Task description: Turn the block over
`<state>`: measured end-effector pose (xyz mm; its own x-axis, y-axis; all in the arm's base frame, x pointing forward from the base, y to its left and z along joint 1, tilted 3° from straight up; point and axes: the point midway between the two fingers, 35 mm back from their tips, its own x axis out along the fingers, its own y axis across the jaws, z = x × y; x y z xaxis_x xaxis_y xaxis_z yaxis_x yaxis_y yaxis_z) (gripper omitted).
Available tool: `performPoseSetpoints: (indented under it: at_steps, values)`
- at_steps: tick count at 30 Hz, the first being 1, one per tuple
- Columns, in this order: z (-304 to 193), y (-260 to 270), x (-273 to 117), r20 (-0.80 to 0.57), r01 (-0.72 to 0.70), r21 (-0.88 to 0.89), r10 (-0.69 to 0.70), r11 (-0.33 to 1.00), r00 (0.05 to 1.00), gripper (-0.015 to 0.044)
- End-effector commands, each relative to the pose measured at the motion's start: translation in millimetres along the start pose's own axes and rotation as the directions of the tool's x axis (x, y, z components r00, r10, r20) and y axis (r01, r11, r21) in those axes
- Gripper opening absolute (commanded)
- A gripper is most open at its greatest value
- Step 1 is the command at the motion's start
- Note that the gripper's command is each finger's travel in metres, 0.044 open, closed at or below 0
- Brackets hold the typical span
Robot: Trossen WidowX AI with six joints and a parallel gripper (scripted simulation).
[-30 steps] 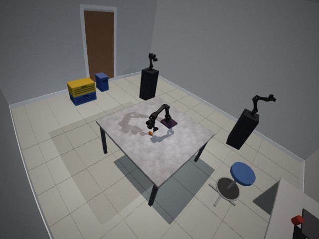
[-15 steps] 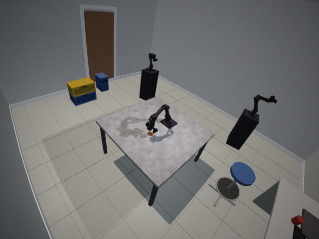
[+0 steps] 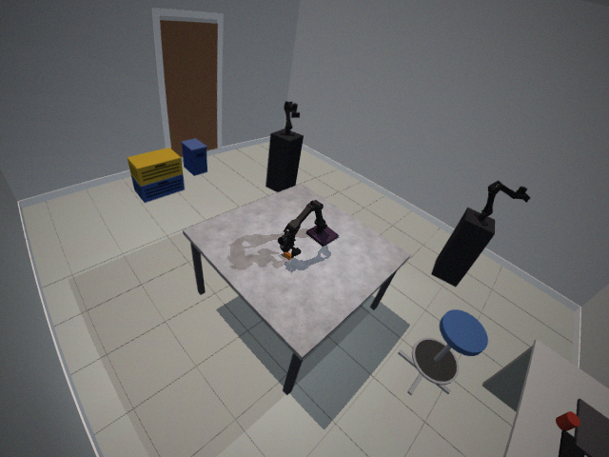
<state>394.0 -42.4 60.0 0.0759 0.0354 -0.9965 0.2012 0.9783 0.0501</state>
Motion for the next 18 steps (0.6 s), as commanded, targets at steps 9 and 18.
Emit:
performPoseSetpoints:
  at_steps: [9,18]
  values:
    - [-0.6,0.8,3.3,-0.003,-0.005,0.004,0.005,1.0,1.0,0.0275]
    - [-0.6,0.8,3.3,-0.003,-0.005,0.004,0.005,1.0,1.0,0.0215]
